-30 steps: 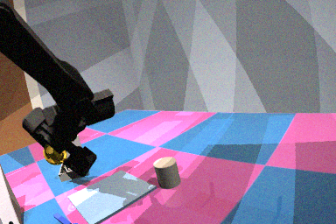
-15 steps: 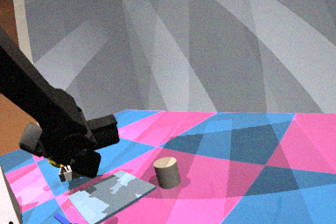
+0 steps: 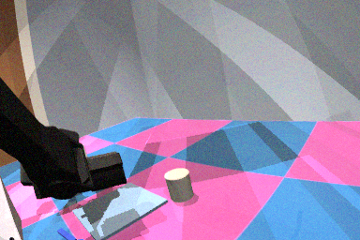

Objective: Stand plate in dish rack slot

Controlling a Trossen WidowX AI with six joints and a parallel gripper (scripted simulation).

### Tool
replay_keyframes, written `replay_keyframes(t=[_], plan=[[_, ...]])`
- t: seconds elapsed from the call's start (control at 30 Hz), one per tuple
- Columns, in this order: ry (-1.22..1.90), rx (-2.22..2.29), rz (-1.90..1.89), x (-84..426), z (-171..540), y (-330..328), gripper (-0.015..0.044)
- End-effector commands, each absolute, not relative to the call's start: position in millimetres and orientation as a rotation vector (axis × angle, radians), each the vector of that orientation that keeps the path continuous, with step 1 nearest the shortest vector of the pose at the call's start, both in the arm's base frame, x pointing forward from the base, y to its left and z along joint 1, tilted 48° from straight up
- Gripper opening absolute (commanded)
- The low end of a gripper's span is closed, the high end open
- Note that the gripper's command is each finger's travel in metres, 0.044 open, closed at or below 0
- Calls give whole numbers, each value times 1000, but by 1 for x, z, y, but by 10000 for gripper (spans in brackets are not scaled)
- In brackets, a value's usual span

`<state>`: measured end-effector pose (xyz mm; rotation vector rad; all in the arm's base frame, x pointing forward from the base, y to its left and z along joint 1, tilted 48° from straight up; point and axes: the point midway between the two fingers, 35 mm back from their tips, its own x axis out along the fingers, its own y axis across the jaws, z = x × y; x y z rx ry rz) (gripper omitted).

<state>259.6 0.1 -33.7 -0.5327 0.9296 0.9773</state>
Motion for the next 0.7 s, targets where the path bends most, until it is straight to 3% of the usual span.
replay_keyframes(t=[0.0, 0.3, 0.67], plan=[[826, -595, 1001, 258, -31, -2, 0], [600, -764, 1022, 256, -25, -9, 0], [596, -768, 1021, 256, -25, -9, 0]])
